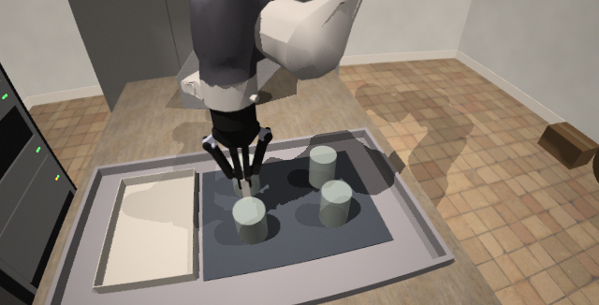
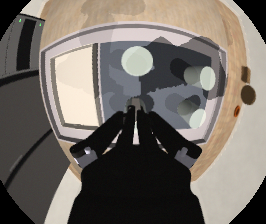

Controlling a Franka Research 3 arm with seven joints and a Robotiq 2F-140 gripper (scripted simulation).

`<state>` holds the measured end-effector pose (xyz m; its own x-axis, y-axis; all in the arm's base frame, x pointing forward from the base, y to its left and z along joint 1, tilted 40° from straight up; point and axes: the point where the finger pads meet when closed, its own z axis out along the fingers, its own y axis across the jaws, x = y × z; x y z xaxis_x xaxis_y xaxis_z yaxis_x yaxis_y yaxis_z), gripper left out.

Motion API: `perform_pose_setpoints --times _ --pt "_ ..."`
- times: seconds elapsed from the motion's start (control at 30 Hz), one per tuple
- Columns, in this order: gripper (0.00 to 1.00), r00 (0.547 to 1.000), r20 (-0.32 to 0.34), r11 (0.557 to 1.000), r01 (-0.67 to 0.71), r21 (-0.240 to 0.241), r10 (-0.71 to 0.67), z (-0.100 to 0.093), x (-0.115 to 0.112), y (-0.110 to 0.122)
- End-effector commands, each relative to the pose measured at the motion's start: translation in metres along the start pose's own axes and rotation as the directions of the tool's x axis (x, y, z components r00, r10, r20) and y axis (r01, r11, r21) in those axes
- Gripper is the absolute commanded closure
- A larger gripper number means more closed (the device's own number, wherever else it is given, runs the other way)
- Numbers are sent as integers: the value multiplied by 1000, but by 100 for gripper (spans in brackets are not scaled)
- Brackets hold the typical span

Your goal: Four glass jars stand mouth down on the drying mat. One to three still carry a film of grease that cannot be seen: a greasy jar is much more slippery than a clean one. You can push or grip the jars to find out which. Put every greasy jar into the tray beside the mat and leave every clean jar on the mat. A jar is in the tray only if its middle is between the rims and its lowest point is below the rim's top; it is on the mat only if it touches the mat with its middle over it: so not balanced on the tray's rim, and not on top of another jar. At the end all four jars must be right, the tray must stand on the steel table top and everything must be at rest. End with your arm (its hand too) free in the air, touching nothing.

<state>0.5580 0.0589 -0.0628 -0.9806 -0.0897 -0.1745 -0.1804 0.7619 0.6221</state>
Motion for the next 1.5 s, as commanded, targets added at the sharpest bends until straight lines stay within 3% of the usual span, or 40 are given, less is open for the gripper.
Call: perform_pose_setpoints --times 0.0,0.63,1.1,1.47 --pt "100 1000 -1 1000 -5 0 5 -2 -1 0" --pt "100 1000 -1 1000 -5 0 5 -3 -4 0" --pt "100 1000 -1 1000 -5 0 5 6 25 0" --pt "100 1000 -1 1000 -5 0 5 6 25 0"
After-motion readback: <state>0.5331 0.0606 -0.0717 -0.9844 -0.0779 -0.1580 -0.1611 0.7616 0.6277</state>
